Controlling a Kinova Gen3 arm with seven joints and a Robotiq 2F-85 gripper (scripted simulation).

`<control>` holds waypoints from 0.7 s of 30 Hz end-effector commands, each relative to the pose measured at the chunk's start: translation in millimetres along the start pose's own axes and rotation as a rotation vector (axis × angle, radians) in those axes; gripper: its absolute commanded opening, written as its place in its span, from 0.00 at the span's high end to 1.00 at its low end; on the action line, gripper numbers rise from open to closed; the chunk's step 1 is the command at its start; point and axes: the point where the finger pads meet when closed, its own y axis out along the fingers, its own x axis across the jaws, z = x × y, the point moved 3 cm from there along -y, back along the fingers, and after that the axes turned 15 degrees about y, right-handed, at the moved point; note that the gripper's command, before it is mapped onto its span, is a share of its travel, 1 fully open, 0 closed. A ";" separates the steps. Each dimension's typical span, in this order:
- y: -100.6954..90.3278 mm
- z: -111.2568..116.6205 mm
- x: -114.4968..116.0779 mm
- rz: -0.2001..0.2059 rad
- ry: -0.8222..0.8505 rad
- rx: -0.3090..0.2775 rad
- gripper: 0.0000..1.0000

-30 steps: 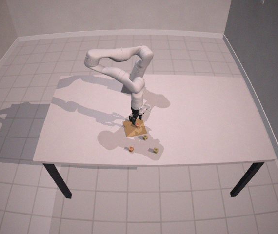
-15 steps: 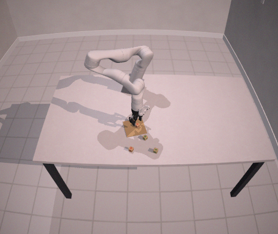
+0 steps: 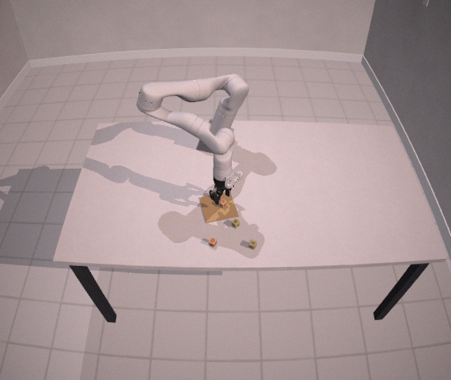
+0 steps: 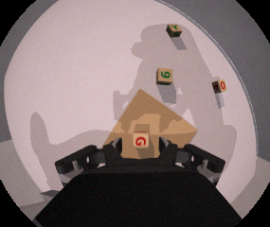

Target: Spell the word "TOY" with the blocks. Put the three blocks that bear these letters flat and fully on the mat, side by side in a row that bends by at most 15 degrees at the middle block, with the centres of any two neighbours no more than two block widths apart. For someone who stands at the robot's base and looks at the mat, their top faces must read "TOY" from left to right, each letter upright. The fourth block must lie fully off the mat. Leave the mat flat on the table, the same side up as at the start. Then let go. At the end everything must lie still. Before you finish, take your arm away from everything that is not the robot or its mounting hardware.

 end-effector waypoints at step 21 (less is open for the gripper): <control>25.2 0.3 0.3 -0.001 0.000 0.001 0.38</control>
